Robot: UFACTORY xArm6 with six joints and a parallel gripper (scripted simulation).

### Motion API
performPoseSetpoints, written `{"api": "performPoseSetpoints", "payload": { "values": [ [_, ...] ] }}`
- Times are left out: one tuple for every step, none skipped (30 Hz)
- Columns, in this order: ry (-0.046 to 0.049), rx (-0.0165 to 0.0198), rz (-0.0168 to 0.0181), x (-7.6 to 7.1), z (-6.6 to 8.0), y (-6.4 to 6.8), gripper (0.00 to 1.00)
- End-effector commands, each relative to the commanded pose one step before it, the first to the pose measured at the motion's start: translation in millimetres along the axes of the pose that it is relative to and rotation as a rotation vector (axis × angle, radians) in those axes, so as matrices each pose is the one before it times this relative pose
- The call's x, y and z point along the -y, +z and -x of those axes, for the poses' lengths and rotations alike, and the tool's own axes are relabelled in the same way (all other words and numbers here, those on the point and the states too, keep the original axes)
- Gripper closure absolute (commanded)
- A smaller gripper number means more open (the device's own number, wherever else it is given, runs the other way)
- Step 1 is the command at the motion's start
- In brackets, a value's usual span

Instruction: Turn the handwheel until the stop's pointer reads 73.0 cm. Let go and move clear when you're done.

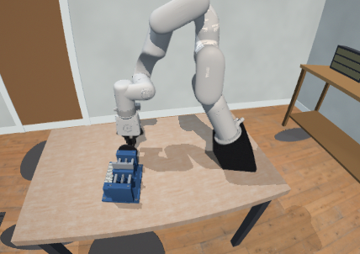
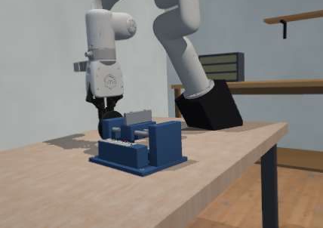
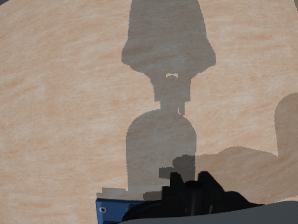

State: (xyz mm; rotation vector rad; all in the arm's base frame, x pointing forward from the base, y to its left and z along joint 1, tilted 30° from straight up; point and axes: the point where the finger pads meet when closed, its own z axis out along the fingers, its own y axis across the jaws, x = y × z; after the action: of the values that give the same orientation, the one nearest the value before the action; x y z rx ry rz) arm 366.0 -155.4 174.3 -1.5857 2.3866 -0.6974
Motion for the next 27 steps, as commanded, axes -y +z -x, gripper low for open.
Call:
{"api": "performPoseSetpoints", "payload": {
  "values": [
    [0.00101,0.00240,-0.01387,14.85,0.02,-3.74,0.94],
    [0.00000,0.00000,0.00000,0.00,0.00,0.00,0.94],
    [0.00000,0.00000,0.00000,2.89,0.00,0.42,0.94],
    [0.00000,0.00000,0.00000,2.78,0.00,0.60,0.94],
    [0.00000,0.00000,0.00000,2.62,0.00,0.87,0.94],
    [0.00000,0.00000,0.00000,2.42,0.00,1.01,0.94],
    [0.00000,0.00000,0.00000,2.19,0.00,1.17,0.94],
    [0.00000,0.00000,0.00000,2.08,0.00,1.27,0.94],
    [0.00000,0.00000,0.00000,1.83,0.00,1.43,0.94],
    [0.00000,0.00001,0.00000,1.82,0.00,1.46,0.94],
    [0.00000,-0.00002,0.00000,1.50,0.00,1.66,0.94],
    [0.00000,0.00001,0.00000,1.49,0.00,1.69,0.94],
    [0.00000,-0.00001,0.00000,1.30,0.00,1.81,0.94],
    [0.00000,0.00000,0.00000,1.17,0.00,1.89,0.94],
    [0.00000,0.00001,0.00000,1.09,0.00,1.95,0.94],
    [0.00000,-0.00003,0.00000,0.84,0.00,2.09,0.94],
    [0.00000,0.00003,0.00001,0.82,0.01,2.11,0.94],
    [0.00000,0.00000,0.00000,0.00,0.00,0.00,0.94],
    [0.00000,0.00000,0.00000,0.00,0.00,0.00,0.94],
    [0.00000,-0.00004,-0.00001,0.54,-0.01,2.26,0.94],
    [0.00000,0.00002,0.00000,0.47,0.00,2.30,0.94],
    [0.00000,-0.00002,0.00000,0.25,0.00,2.40,0.94],
    [0.00000,0.00000,0.00000,0.07,0.00,2.48,0.94],
    [0.00000,0.00000,0.00000,-0.12,0.00,2.56,0.94],
    [0.00000,-0.00001,0.00000,-0.39,0.00,2.67,0.94],
    [0.00000,0.00000,0.00000,-0.58,0.00,2.60,0.94],
    [0.00000,-0.00002,0.00000,-0.82,0.00,2.49,0.94]
  ]
}}
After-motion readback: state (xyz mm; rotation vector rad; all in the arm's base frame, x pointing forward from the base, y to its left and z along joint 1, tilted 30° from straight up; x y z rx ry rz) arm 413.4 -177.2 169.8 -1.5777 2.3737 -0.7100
